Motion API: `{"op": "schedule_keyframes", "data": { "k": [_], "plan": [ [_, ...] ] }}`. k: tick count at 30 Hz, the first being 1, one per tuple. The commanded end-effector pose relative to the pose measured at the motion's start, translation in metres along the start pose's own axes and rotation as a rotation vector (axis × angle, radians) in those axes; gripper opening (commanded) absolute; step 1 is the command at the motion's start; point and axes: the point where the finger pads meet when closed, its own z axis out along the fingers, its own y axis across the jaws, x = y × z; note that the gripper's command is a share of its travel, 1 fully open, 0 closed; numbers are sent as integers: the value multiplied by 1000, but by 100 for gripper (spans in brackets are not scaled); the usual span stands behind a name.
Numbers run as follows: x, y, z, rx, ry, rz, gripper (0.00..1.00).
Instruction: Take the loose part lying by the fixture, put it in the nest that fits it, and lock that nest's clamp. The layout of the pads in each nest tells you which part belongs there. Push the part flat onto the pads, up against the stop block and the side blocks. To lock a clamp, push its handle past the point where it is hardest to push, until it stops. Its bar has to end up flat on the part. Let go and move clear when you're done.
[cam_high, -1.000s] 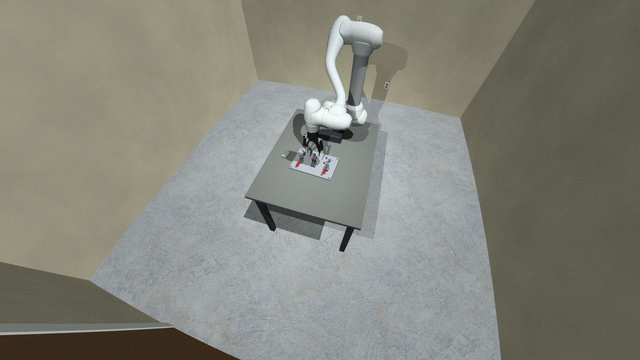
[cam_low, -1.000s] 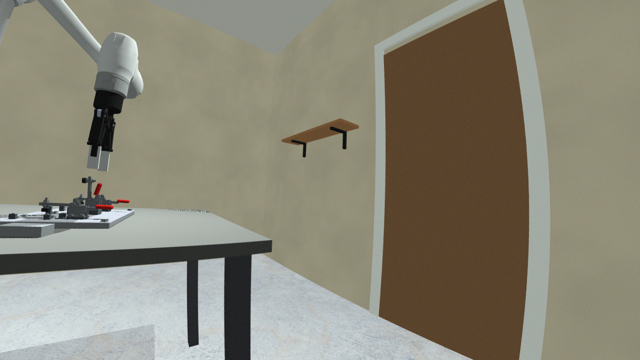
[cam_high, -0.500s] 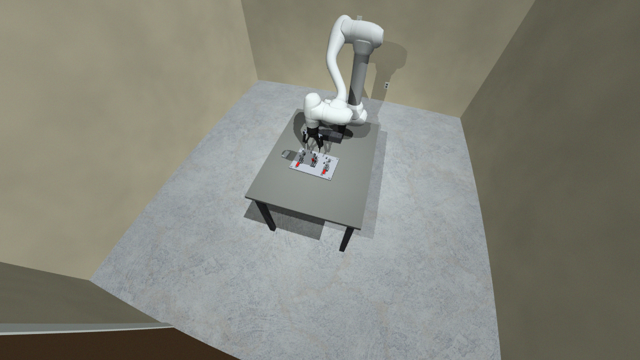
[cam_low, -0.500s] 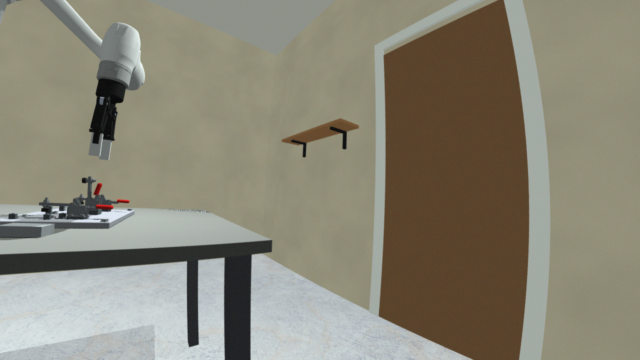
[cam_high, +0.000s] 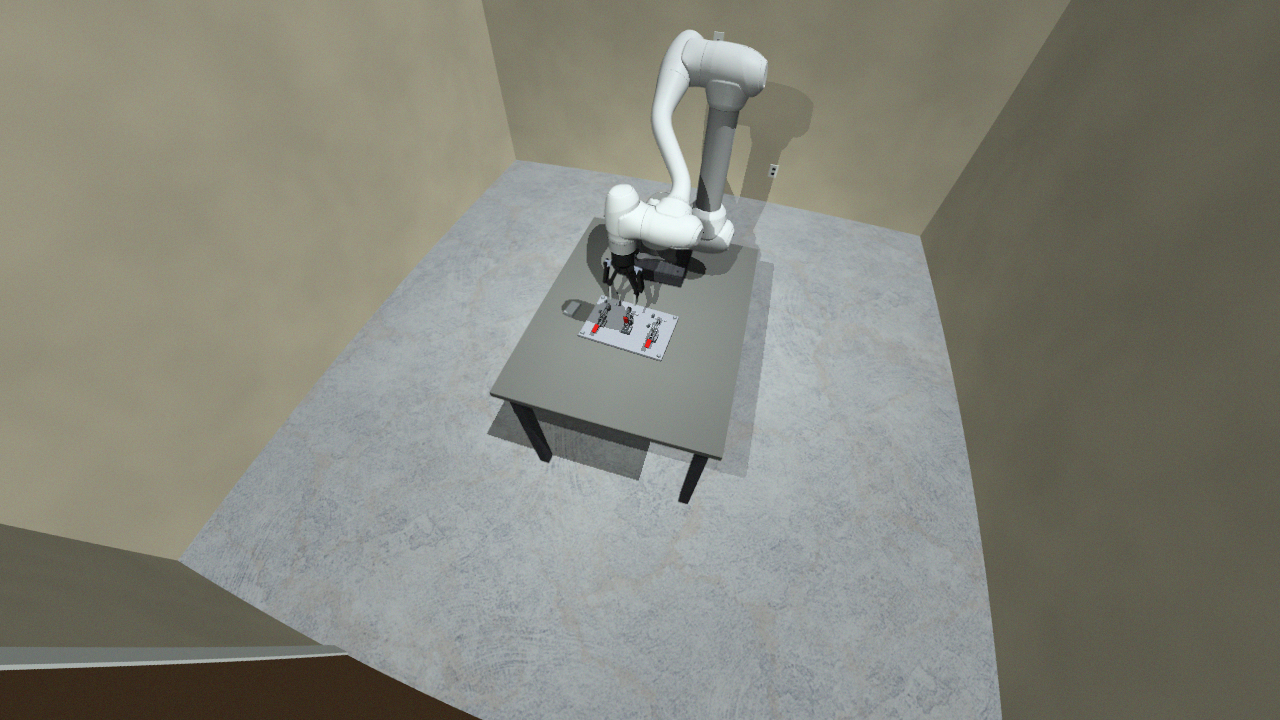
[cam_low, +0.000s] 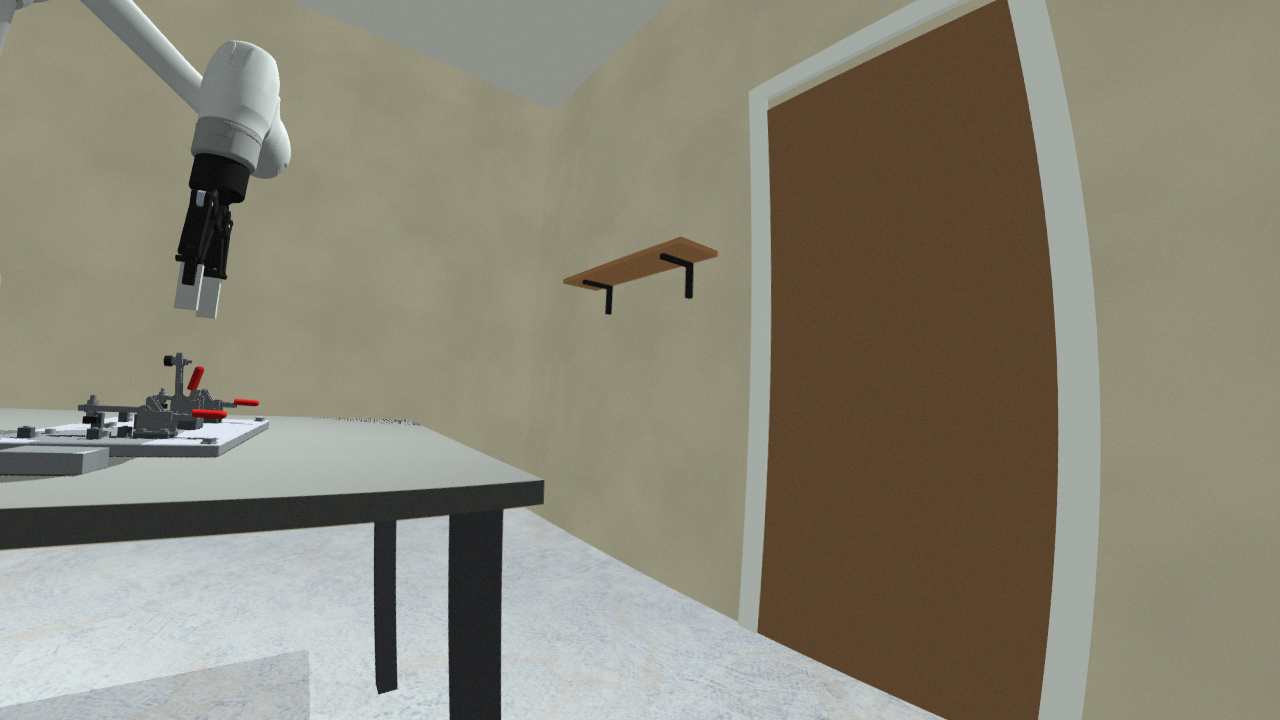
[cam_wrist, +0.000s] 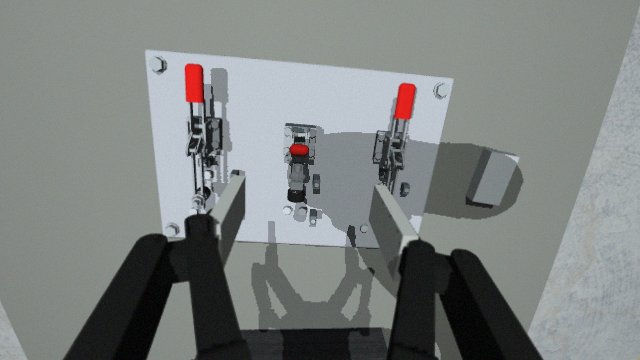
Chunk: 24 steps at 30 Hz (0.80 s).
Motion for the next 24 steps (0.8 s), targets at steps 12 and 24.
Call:
{"op": "schedule_keyframes", "data": {
  "k": [12, 24],
  "plan": [
    [-8, 56, 0, 0, 0, 0, 62],
    [-20, 147, 0, 0, 0, 0, 62]
  ]
}}
